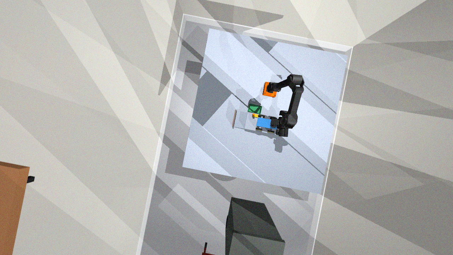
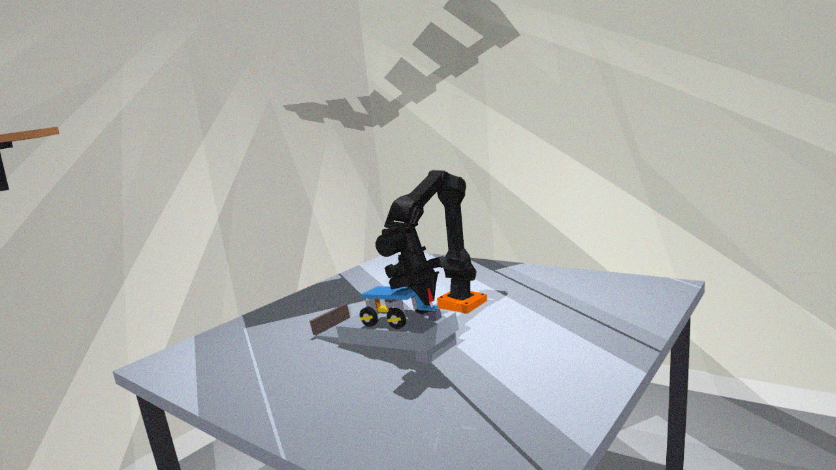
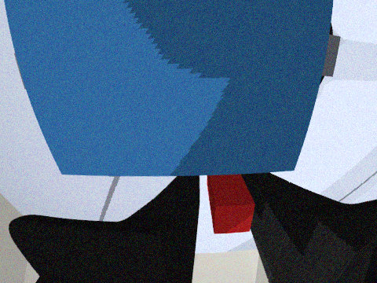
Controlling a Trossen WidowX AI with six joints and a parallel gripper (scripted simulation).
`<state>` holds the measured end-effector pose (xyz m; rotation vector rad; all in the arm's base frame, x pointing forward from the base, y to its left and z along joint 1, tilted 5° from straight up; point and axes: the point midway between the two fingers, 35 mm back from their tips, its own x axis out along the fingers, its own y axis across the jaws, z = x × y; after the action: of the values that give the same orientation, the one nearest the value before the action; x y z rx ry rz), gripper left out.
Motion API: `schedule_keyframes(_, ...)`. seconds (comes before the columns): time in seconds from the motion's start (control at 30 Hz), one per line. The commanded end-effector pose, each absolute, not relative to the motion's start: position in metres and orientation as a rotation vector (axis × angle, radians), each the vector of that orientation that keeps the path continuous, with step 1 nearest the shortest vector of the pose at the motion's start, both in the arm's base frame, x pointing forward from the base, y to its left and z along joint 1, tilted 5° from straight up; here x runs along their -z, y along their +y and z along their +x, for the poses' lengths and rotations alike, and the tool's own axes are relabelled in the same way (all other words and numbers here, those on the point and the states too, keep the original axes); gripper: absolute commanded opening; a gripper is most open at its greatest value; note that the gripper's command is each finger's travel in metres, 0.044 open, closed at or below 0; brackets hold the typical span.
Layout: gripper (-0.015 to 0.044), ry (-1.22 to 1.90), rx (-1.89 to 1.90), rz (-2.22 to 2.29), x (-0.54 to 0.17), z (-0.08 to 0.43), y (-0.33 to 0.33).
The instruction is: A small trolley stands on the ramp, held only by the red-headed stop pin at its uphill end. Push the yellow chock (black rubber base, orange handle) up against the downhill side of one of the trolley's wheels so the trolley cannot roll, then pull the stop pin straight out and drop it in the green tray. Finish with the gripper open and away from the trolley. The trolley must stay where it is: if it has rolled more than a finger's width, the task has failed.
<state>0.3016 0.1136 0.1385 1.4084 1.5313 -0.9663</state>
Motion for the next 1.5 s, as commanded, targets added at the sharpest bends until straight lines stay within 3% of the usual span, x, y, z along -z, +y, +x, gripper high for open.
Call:
schedule_keyframes(0.0, 0.0045, 1.531, 0.966, 1.408, -0.139, 0.302, 0.113)
schedule_keyframes(0.23, 0.0, 1.531, 0.966, 1.408, -0.139, 0.302, 0.113)
schedule_keyframes(1.47, 0.0, 1.535, 0.97, 1.411, -0.158, 0.3, 0.108)
